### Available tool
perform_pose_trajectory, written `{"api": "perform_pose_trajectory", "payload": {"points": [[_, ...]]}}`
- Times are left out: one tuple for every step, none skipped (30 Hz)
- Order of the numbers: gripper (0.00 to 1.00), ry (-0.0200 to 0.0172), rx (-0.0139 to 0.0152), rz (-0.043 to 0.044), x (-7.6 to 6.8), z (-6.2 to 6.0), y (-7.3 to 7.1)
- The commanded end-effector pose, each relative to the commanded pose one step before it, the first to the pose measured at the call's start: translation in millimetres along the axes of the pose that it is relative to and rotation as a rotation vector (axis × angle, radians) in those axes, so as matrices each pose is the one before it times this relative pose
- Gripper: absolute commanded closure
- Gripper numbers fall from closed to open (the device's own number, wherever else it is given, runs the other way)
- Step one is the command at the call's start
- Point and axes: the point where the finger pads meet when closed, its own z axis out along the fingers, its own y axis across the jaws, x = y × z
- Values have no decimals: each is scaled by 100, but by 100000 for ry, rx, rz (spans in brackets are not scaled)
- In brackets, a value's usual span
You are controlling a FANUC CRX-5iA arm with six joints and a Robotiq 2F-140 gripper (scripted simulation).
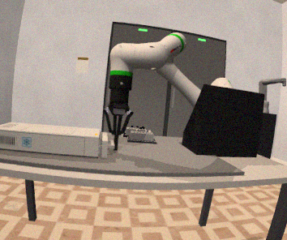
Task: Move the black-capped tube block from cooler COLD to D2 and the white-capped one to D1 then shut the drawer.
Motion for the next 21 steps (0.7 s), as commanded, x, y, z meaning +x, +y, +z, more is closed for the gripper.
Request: {"api": "perform_pose_trajectory", "payload": {"points": [[90,58,-244,0,24,-143,163],[90,0,0,0,0,0,33],[90,0,0,0,0,0,33],[90,0,0,0,0,0,33],[90,0,0,0,0,0,0],[90,0,0,0,0,0,0],[90,0,1,0,1,0,35],[90,0,-1,0,-1,0,32],[90,0,0,0,0,0,33],[90,0,0,0,0,0,33],[90,0,0,0,0,0,33],[90,0,0,0,0,0,33],[90,0,0,0,0,0,33],[90,0,0,0,0,0,33],[90,0,0,0,0,0,33],[90,0,0,0,0,0,33],[90,0,0,0,0,0,33],[90,0,0,0,0,0,33],[90,0,0,0,0,0,33],[90,0,0,0,0,0,33],[90,0,0,0,0,0,33]]}}
